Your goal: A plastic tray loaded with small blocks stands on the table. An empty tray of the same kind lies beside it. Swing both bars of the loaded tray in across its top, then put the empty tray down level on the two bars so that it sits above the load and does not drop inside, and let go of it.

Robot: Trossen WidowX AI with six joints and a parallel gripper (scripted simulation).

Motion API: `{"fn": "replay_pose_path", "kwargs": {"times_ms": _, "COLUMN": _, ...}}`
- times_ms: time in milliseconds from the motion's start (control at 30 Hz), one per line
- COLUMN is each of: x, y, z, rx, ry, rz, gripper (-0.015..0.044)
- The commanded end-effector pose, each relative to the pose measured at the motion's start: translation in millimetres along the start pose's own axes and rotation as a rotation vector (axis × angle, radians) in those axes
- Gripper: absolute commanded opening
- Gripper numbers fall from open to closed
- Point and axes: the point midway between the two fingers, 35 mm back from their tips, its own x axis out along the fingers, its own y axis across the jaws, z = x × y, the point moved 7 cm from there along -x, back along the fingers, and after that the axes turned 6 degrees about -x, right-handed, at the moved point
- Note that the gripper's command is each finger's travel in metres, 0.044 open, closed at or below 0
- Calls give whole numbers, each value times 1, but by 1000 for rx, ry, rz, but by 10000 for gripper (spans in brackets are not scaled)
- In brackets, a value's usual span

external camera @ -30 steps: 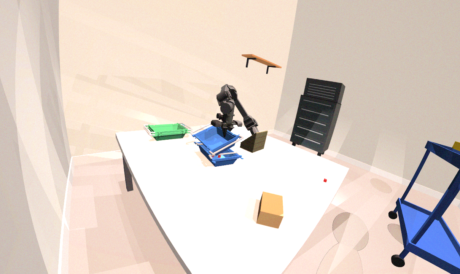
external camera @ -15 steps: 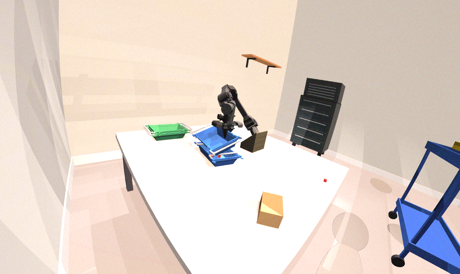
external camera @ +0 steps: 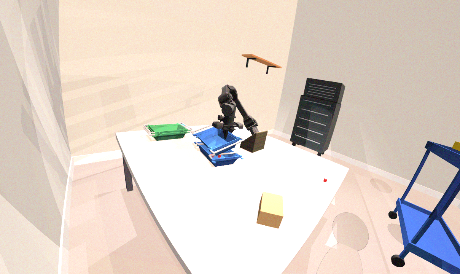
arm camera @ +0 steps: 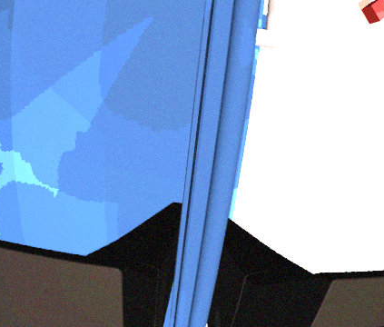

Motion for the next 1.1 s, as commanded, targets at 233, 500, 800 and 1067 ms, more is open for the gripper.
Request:
{"fn": "replay_pose_path", "kwargs": {"times_ms": 233, "x": 8, "y": -6, "z": -1, "rx": -6, "ry": 1, "rz": -15, "gripper": 0}}
{"fn": "replay_pose_path", "kwargs": {"times_ms": 500, "x": 11, "y": -8, "z": -1, "rx": -6, "ry": 1, "rz": -15, "gripper": 0}}
{"fn": "replay_pose_path", "kwargs": {"times_ms": 800, "x": 11, "y": -8, "z": -1, "rx": -6, "ry": 1, "rz": -15, "gripper": 0}}
{"fn": "replay_pose_path", "kwargs": {"times_ms": 1067, "x": 11, "y": -8, "z": -1, "rx": -6, "ry": 1, "rz": -15, "gripper": 0}}
